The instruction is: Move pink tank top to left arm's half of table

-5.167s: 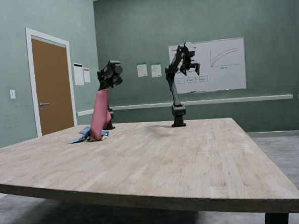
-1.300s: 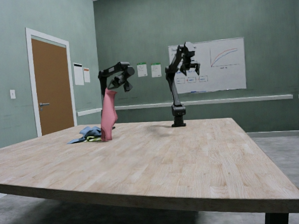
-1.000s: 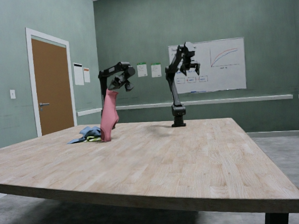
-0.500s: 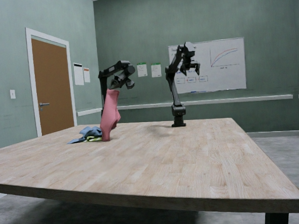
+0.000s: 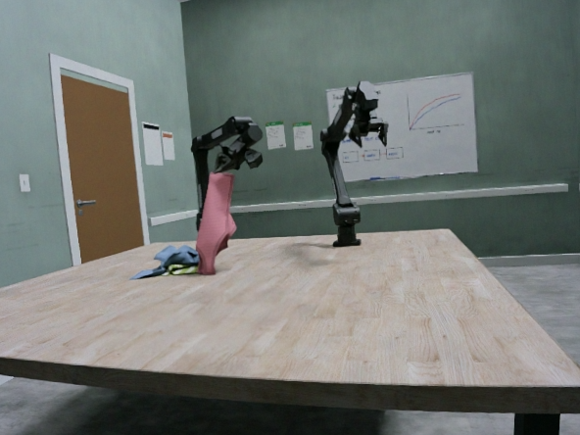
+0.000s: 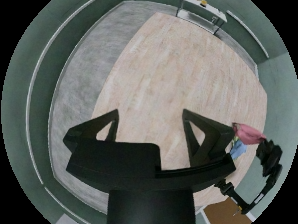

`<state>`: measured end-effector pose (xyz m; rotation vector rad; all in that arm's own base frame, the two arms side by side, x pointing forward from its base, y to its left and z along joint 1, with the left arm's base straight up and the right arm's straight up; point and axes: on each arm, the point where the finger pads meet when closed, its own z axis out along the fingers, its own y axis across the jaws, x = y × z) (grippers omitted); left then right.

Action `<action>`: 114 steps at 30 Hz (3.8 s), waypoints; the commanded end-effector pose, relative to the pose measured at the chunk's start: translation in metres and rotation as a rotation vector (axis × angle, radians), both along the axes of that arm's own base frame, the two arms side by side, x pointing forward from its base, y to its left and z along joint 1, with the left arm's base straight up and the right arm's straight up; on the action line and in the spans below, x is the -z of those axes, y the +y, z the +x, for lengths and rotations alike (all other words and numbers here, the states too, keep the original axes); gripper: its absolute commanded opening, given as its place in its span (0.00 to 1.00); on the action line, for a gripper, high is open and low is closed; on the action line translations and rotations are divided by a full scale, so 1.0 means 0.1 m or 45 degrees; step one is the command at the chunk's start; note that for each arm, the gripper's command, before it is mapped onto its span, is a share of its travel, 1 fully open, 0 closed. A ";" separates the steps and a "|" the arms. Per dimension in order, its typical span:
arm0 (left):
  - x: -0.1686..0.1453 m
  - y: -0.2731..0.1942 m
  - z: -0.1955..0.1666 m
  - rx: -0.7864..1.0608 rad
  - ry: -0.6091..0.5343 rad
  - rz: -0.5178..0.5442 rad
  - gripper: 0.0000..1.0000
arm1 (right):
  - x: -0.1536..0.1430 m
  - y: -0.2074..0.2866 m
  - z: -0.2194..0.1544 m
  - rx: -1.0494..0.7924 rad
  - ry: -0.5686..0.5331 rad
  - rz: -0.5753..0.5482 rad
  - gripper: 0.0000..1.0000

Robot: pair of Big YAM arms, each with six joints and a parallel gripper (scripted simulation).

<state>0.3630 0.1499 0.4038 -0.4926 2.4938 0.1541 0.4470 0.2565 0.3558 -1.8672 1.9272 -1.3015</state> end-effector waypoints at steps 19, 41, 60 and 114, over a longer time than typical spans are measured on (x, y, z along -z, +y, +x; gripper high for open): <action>-0.39 0.01 0.10 0.019 -0.087 0.041 0.92 | -0.27 0.33 0.11 0.280 -0.231 0.473 0.00; -0.39 0.01 0.10 0.019 -0.087 0.041 0.92 | -0.28 0.37 0.20 0.562 -0.345 0.809 0.00; -0.39 0.01 0.10 0.019 -0.087 0.041 0.92 | -0.29 0.49 0.21 0.777 -0.419 1.070 0.00; -0.39 0.01 0.10 0.019 -0.087 0.041 0.92 | -0.35 0.95 0.17 1.473 -0.552 1.768 0.00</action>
